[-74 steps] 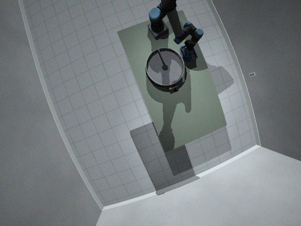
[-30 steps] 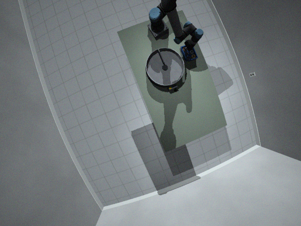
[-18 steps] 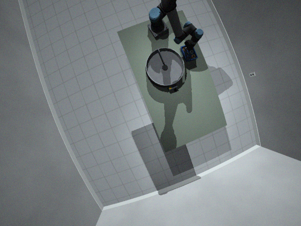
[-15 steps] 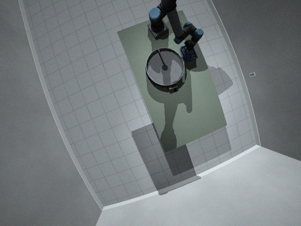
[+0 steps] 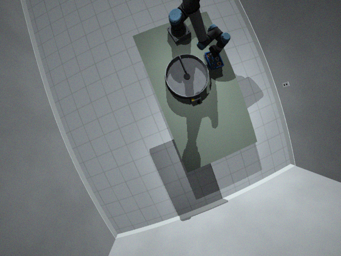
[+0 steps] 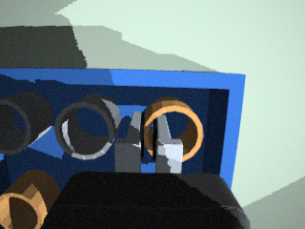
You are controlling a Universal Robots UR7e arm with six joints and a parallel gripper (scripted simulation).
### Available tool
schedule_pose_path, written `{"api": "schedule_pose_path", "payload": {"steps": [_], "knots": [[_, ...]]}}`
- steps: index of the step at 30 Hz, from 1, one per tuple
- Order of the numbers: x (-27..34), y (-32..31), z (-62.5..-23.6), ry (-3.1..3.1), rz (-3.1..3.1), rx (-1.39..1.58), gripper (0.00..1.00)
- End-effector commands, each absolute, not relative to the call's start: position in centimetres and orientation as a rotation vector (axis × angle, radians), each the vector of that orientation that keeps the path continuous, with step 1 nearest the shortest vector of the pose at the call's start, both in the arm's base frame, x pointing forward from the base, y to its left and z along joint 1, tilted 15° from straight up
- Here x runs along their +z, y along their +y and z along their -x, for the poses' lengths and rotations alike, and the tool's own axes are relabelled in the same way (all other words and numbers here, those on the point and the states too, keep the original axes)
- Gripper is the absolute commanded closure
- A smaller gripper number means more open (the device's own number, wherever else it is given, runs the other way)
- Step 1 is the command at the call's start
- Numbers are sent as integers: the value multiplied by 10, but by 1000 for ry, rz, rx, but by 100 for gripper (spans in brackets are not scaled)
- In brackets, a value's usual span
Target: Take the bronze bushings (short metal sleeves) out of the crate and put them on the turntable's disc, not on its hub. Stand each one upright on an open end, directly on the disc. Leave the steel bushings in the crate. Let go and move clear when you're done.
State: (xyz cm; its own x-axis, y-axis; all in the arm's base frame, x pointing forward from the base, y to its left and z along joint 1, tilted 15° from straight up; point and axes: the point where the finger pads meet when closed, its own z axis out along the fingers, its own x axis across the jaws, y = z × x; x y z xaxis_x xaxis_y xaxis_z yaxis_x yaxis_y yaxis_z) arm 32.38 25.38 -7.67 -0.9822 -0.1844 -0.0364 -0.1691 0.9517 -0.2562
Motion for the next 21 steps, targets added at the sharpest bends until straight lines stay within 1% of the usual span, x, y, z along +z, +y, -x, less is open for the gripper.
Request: {"api": "schedule_pose_path", "payload": {"steps": [1, 12, 21], "knots": [[-76, 254, -324, 3043, 276, -390, 100], [-74, 255, -324, 3043, 276, -390, 100], [-52, 260, -322, 3043, 276, -390, 100]]}}
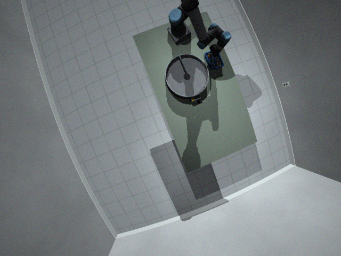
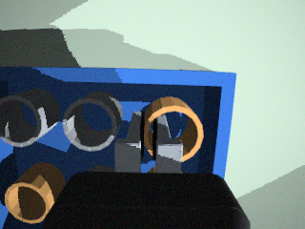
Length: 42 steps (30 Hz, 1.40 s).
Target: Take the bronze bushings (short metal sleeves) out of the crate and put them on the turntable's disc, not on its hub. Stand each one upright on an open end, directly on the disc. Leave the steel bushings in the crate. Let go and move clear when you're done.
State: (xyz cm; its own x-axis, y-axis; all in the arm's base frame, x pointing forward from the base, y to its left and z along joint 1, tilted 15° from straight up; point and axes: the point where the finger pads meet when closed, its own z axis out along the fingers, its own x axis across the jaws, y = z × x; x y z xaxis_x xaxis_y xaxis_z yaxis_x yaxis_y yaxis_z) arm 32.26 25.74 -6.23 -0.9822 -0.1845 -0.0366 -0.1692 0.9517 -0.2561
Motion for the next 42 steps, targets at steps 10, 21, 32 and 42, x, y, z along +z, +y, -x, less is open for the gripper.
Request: {"api": "schedule_pose_path", "payload": {"steps": [10, 21, 32, 42], "knots": [[-17, 269, -319, 3043, 276, -390, 100], [24, 279, -315, 3043, 276, -390, 100], [44, 285, -314, 3043, 276, -390, 100], [45, 285, -314, 3043, 276, -390, 100]]}}
